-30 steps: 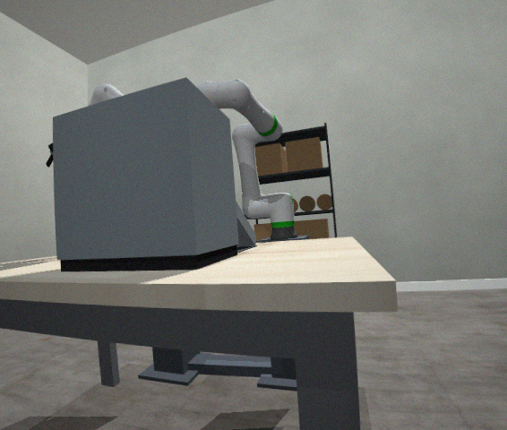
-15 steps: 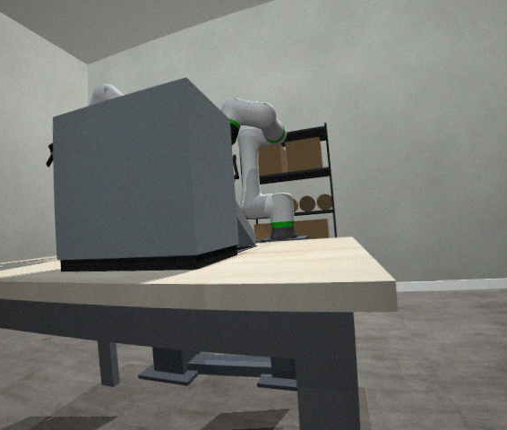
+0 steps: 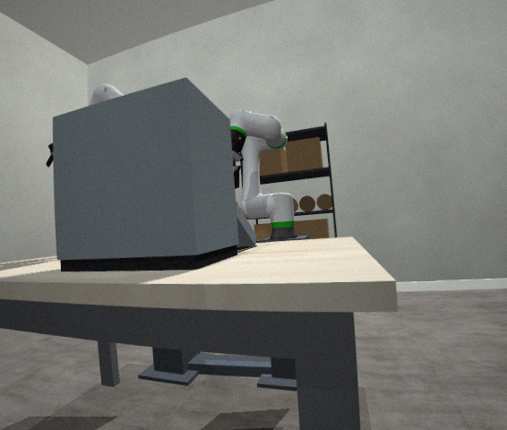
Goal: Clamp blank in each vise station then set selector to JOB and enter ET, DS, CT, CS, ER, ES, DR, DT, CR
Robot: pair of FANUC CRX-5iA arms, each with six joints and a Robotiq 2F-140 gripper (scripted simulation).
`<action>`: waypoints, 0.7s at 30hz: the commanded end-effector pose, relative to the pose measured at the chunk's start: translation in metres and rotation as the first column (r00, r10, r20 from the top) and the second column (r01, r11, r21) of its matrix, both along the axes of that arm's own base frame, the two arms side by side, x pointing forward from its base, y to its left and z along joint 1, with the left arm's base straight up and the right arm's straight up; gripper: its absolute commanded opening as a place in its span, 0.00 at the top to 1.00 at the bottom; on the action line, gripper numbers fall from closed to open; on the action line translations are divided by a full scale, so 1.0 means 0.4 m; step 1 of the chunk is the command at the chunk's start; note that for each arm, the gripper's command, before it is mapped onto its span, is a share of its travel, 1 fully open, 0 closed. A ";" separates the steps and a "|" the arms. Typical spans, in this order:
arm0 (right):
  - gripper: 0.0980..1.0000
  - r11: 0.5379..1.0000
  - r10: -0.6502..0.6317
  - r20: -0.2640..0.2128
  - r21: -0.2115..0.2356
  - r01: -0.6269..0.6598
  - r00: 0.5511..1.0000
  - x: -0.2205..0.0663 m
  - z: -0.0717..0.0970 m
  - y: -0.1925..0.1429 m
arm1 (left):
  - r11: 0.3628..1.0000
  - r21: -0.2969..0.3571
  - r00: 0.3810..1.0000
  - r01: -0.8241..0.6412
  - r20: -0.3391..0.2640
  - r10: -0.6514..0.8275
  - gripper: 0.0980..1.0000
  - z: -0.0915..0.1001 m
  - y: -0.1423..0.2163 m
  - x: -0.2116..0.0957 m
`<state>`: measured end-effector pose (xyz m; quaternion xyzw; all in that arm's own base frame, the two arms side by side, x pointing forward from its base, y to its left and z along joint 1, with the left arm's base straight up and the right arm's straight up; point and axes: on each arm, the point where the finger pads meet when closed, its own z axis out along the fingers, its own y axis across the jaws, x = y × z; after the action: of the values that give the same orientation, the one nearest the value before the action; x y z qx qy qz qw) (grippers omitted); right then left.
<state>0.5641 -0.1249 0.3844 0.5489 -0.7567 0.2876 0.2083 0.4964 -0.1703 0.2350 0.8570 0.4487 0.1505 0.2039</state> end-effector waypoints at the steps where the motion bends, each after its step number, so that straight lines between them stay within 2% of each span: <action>1: 0.00 1.000 0.000 0.002 0.000 0.000 1.000 0.000 0.003 0.000 | 0.982 -0.016 0.982 -0.189 0.001 0.189 1.00 -0.001 -0.001 -0.002; 2: 0.00 1.000 0.000 0.002 0.000 0.000 1.000 0.000 0.003 0.000 | 0.949 -0.050 0.951 -0.310 -0.004 0.311 1.00 -0.001 -0.001 -0.002; 9: 0.00 1.000 0.000 0.002 0.000 0.000 1.000 0.000 0.003 0.000 | 0.839 -0.080 0.842 -0.539 -0.017 0.539 1.00 -0.001 -0.001 -0.002; 21: 0.00 1.000 0.000 0.002 0.000 0.000 1.000 0.000 0.003 0.000 | 0.836 -0.079 0.840 -0.542 -0.017 0.543 1.00 -0.003 -0.001 -0.001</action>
<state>0.5641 -0.1249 0.3844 0.5489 -0.7567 0.2876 0.2083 0.4961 -0.1694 0.2345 0.6875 0.6739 0.1833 0.1991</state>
